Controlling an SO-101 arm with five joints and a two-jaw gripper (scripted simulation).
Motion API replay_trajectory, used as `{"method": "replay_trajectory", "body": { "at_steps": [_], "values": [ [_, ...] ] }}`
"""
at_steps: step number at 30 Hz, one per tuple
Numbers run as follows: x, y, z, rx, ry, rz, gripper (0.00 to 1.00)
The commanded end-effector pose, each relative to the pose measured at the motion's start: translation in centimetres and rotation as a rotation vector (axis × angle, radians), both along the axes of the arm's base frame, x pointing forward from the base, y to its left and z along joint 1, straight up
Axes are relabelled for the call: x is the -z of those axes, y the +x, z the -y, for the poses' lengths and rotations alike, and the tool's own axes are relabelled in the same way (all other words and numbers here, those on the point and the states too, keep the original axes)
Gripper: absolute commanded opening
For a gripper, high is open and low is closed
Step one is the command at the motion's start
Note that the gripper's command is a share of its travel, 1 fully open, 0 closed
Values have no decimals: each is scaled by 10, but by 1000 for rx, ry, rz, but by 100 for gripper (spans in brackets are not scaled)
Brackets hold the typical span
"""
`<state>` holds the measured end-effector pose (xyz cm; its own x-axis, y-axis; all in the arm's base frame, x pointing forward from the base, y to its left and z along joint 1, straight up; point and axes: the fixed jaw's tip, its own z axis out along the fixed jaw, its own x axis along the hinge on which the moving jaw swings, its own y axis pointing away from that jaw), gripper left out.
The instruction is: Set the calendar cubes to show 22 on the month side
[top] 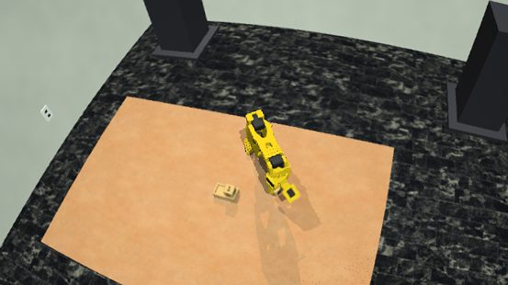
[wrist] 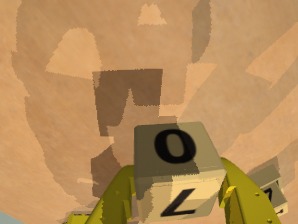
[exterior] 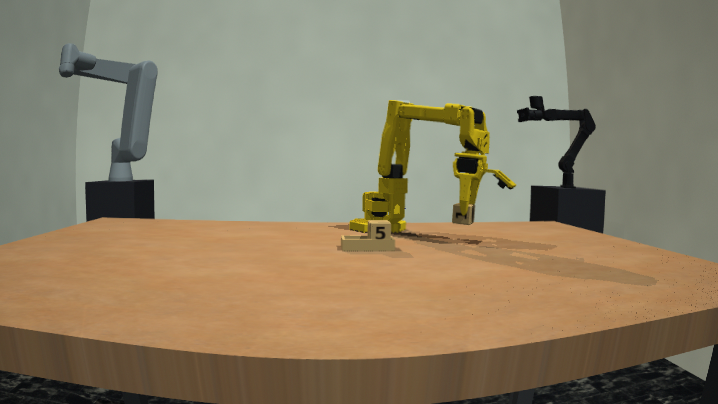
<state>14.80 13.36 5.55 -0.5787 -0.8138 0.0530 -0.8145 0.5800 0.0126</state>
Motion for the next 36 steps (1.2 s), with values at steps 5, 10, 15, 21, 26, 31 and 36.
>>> {"method": "replay_trajectory", "body": {
  "at_steps": [5,10,15,21,26,31,36],
  "values": [
    [-12,6,1,1,77,93,0],
    [-12,6,1,1,77,93,0],
    [-12,6,1,1,77,93,0],
    [-12,6,1,1,77,93,0],
    [-10,7,1,1,77,93,0],
    [-6,7,1,1,77,93,0],
    [-6,7,1,1,77,93,0]
  ]
}}
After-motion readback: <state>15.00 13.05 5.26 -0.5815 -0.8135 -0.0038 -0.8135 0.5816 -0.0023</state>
